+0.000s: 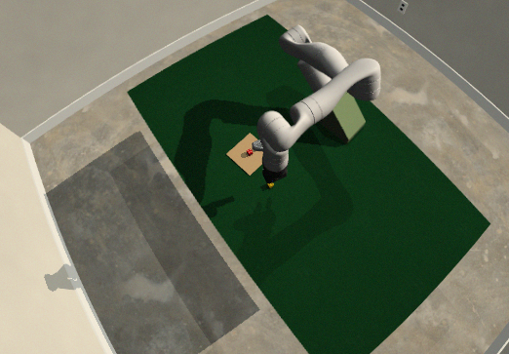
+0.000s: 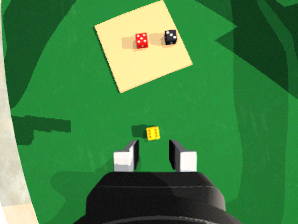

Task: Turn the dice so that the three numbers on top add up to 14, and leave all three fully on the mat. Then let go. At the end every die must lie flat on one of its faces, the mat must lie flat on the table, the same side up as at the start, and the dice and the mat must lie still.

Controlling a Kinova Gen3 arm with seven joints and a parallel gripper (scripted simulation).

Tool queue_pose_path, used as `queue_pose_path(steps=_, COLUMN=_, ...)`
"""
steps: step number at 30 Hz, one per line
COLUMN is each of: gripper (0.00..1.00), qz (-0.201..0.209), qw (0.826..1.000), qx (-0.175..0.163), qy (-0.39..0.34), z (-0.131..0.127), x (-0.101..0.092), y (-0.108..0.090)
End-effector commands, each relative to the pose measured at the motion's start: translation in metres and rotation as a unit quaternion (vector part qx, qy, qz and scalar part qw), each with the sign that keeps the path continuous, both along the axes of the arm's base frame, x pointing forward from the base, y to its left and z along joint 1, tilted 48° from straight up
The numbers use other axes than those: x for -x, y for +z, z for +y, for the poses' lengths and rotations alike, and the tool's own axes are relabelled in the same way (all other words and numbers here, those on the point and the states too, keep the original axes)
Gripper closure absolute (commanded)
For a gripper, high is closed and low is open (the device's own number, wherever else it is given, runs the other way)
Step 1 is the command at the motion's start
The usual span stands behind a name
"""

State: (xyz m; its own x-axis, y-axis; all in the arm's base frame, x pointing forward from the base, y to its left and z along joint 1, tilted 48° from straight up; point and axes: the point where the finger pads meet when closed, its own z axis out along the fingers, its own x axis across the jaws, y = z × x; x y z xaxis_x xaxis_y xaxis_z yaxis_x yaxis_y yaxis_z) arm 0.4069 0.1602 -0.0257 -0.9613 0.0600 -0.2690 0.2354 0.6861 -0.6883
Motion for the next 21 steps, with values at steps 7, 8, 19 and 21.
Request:
queue_pose_path(steps=7, gripper=0.00, qz=-0.001, qw=1.000, qx=0.002, qy=0.004, z=0.0021, x=0.0000, y=-0.0002)
queue_pose_path(steps=8, gripper=0.00, qz=-0.001, qw=1.000, qx=0.002, qy=0.004, z=0.0021, x=0.0000, y=-0.0002)
queue_pose_path(steps=19, gripper=0.00, qz=0.000, qw=1.000, qx=0.003, qy=0.004, z=0.0021, x=0.0000, y=-0.0002)
queue_pose_path(steps=21, gripper=0.00, qz=0.002, qw=1.000, qx=0.003, qy=0.006, z=0.0019, x=-0.0001, y=-0.0002)
